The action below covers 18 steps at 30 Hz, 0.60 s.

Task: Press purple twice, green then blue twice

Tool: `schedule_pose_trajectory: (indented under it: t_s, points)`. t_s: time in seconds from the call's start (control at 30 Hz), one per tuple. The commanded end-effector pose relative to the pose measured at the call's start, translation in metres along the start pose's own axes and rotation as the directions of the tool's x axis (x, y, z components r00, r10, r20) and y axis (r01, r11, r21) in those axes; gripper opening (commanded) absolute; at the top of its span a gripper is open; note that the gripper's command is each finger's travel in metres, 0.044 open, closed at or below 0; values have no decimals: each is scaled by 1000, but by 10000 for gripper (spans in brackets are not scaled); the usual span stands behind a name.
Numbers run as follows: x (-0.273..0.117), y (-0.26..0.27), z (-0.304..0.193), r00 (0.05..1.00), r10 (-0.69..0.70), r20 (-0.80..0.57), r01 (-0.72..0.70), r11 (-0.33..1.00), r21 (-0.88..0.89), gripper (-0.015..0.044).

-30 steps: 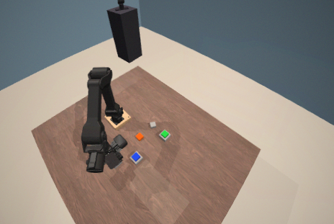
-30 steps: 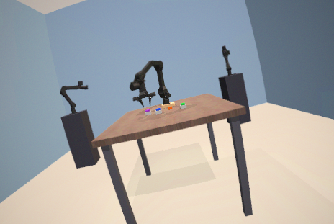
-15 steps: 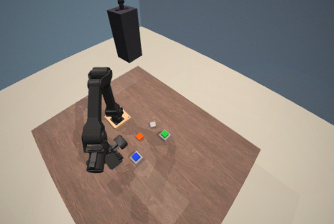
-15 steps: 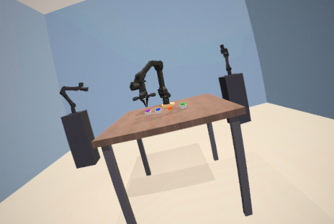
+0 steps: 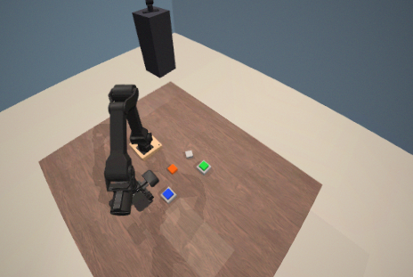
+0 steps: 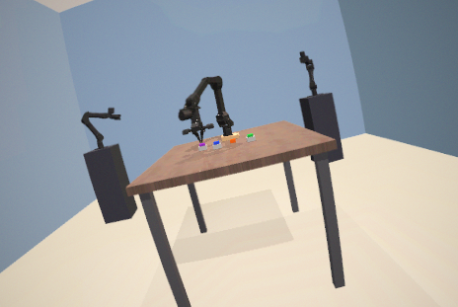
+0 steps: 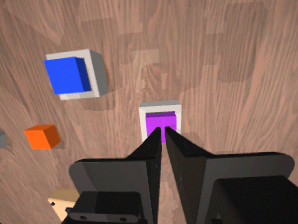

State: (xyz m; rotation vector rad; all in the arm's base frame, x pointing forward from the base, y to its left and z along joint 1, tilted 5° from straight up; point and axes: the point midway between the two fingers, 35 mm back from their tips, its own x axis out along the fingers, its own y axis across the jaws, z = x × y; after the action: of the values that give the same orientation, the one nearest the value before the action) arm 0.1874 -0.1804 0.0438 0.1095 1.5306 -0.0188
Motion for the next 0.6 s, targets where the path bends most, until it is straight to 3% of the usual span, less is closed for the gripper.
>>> schedule_pose_trajectory:
  t_s: [0.0,0.57]
  points:
    - [8,1,-2,1000,5,-10,-5,1000,6,20]
    - [12,1,-2,1000,5,-10,-5,1000,6,20]
